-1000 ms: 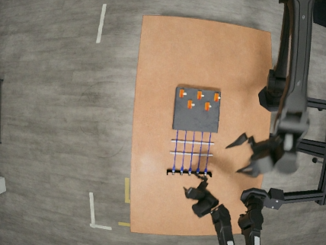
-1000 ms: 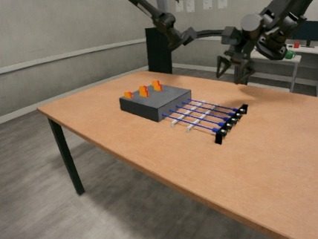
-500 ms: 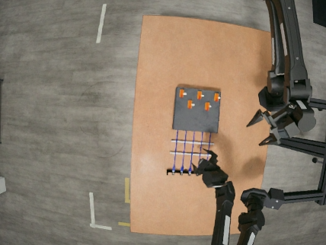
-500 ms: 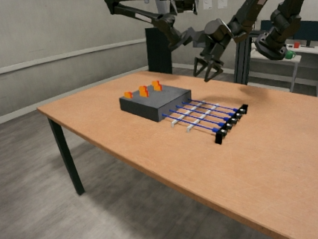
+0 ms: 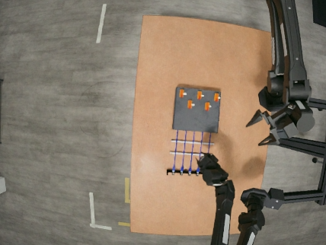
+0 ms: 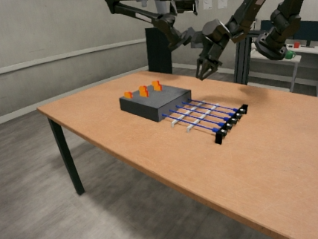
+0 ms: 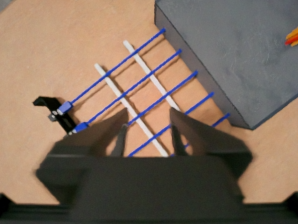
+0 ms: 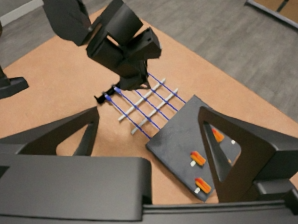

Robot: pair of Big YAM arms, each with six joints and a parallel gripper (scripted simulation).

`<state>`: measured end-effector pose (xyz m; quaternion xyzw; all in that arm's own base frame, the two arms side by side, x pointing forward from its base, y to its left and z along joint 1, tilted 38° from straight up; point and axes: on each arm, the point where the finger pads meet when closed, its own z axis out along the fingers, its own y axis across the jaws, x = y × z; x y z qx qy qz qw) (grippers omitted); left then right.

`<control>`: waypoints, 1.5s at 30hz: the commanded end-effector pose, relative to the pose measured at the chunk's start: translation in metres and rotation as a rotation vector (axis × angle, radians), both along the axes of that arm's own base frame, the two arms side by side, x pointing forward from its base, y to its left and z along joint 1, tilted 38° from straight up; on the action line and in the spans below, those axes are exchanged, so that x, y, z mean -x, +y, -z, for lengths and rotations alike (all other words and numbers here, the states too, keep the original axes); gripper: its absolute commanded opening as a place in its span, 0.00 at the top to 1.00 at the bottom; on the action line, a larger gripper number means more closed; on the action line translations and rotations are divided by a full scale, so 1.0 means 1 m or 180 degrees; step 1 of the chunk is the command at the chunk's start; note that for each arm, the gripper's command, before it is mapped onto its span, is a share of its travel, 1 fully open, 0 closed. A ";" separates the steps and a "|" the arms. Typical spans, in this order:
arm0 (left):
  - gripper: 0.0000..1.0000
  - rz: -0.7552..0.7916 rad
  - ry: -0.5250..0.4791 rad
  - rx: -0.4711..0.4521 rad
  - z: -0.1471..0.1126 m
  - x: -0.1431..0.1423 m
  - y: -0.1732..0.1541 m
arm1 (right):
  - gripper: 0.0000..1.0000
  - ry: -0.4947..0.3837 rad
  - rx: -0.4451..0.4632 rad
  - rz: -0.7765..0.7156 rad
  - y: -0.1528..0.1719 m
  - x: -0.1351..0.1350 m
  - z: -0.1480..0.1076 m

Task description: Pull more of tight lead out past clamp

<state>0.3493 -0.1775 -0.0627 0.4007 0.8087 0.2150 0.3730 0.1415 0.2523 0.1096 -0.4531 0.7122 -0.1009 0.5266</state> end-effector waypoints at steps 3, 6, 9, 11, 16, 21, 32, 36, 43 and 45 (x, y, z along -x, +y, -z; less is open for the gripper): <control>0.68 0.0341 0.0305 -0.0731 0.007 -0.046 0.008 | 0.00 -0.0027 0.0135 0.0041 0.002 -0.023 0.023; 0.68 0.0461 0.0457 -0.0974 0.011 -0.066 0.010 | 0.00 -0.0012 0.0127 0.0076 0.003 -0.036 0.032; 0.68 0.0586 0.0614 -0.1225 0.016 -0.084 0.013 | 0.00 -0.0023 0.0047 0.0109 0.011 -0.052 0.034; 0.68 0.0660 0.0755 -0.1453 0.021 -0.102 0.016 | 0.00 -0.0008 0.0093 0.0142 -0.001 -0.063 0.049; 0.68 0.0846 0.1156 -0.1916 0.036 -0.130 0.025 | 0.00 -0.0044 0.0036 0.0209 -0.011 -0.090 0.064; 0.68 0.1064 0.1632 -0.2377 0.053 -0.149 0.035 | 0.00 -0.0136 -0.0016 0.0272 -0.030 -0.116 0.073; 0.68 0.1052 0.1863 -0.2584 0.054 -0.163 0.041 | 0.00 -0.0230 -0.0216 0.0356 -0.037 -0.140 0.072; 0.68 0.1055 0.1880 -0.2583 0.056 -0.159 0.043 | 0.00 -0.0214 -0.0220 0.0325 -0.034 -0.137 0.072; 0.68 0.1103 0.1862 -0.2593 0.056 -0.157 0.035 | 0.00 -0.0214 -0.0220 0.0326 -0.034 -0.137 0.072; 0.68 0.1065 0.1864 -0.2589 0.054 -0.166 0.043 | 0.00 -0.0214 -0.0220 0.0326 -0.034 -0.137 0.072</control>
